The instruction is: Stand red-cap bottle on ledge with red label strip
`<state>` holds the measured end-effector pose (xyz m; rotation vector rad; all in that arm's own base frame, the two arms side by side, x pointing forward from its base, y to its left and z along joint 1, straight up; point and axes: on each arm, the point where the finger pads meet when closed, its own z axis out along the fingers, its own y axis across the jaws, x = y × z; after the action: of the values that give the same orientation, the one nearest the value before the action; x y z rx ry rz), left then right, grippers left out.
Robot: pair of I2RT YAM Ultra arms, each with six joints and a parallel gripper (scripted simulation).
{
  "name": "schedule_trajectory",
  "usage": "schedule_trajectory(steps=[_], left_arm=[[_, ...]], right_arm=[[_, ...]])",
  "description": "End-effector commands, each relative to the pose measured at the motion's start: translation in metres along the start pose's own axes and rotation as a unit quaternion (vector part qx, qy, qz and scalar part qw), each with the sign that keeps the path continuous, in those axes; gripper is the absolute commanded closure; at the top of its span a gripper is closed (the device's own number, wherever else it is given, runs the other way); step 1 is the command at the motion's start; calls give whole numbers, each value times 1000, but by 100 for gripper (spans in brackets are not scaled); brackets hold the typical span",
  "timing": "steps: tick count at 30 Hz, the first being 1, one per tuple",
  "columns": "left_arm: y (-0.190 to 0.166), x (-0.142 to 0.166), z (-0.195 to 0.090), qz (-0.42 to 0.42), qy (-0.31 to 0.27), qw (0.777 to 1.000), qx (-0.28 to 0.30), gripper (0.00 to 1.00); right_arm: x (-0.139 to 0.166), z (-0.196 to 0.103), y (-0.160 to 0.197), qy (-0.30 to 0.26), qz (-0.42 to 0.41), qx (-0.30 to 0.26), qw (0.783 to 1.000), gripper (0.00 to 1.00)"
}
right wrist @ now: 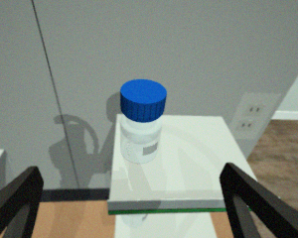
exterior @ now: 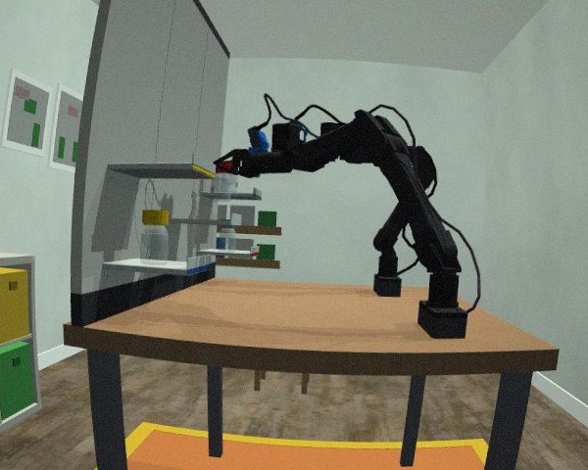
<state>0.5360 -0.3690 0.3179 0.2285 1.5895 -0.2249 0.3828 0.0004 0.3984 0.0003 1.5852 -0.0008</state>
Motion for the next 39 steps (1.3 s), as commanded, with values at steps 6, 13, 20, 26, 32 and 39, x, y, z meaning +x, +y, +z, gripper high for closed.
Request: schedule_trajectory(steps=[6, 13, 20, 26, 32, 39], left_arm=[[0, -37, -4, -20, -55, 998, 4, 51], [-5, -12, -4, -16, -47, 999, 7, 51], [-7, 11, -4, -16, -49, 999, 7, 51], [-8, 22, -3, -10, -37, 999, 8, 51], [-8, 22, -3, -10, -37, 999, 8, 51], [-4, 22, -2, -14, -37, 999, 5, 17]], right_arm=[[-13, -2, 1, -13, 0, 0, 1000, 0], [-13, -2, 1, -13, 0, 0, 1000, 0], [-13, -2, 1, -13, 0, 0, 1000, 0], [-13, -2, 1, -13, 0, 0, 1000, 0], [-13, -2, 1, -13, 0, 0, 1000, 0], [-13, -2, 1, -13, 0, 0, 1000, 0]])
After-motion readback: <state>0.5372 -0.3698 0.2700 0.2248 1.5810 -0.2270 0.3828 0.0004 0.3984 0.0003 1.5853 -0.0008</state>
